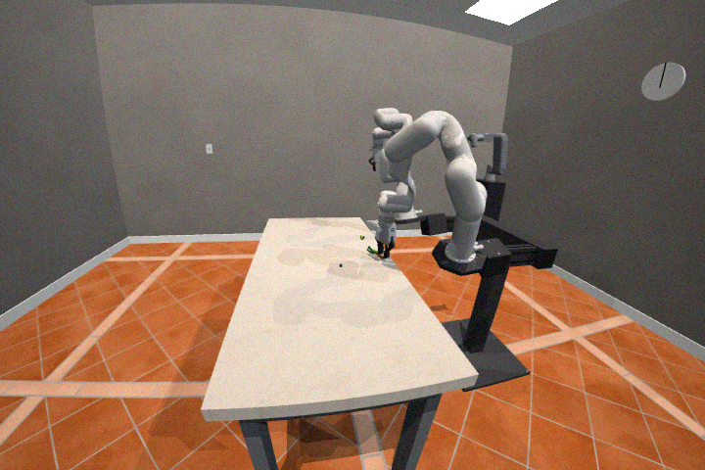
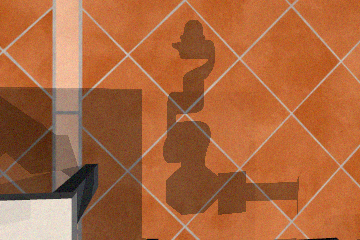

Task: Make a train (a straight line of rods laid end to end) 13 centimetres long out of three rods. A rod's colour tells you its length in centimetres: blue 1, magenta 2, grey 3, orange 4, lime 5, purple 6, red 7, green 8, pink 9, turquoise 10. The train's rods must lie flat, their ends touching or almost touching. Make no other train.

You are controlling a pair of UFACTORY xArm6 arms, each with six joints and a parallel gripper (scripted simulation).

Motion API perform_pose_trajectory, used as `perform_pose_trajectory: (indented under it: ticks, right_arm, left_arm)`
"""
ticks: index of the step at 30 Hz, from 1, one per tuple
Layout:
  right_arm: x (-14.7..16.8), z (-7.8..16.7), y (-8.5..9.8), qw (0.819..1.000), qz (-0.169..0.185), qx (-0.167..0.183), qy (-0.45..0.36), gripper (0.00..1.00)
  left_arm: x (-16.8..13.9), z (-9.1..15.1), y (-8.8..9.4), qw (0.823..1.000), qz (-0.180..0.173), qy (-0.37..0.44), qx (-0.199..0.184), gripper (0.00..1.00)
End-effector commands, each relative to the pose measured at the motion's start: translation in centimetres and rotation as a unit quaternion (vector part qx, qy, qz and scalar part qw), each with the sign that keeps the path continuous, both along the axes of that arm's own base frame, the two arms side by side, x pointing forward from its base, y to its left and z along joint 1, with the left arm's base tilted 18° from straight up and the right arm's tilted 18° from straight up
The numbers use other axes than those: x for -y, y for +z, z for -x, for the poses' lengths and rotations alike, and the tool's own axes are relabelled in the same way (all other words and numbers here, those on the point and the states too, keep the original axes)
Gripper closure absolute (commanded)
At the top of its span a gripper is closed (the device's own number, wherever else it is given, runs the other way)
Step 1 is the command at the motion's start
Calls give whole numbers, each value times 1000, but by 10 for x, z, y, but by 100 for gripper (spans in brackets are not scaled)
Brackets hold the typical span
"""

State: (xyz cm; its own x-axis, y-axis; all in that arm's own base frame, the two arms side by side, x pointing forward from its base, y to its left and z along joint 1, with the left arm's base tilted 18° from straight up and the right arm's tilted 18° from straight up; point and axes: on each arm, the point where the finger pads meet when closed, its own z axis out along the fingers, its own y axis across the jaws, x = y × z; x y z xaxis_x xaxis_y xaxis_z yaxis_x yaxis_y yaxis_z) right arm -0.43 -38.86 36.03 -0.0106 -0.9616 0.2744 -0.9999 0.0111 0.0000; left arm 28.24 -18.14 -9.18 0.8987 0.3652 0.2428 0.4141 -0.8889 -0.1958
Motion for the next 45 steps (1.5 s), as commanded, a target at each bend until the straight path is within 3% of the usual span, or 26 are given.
perform_pose_trajectory:
  ticks: [1, 45]
  right_arm:
    - [0, 0, 1, 1000, 2, 0, 0, 0]
    - [0, 0, 1, 1000, 2, 0, 0, 0]
  left_arm:
    - [1, -1, 1, 1000, 1, 0, 1, 61]
    - [-2, -3, -10, 1000, 1, 0, 1, 61]
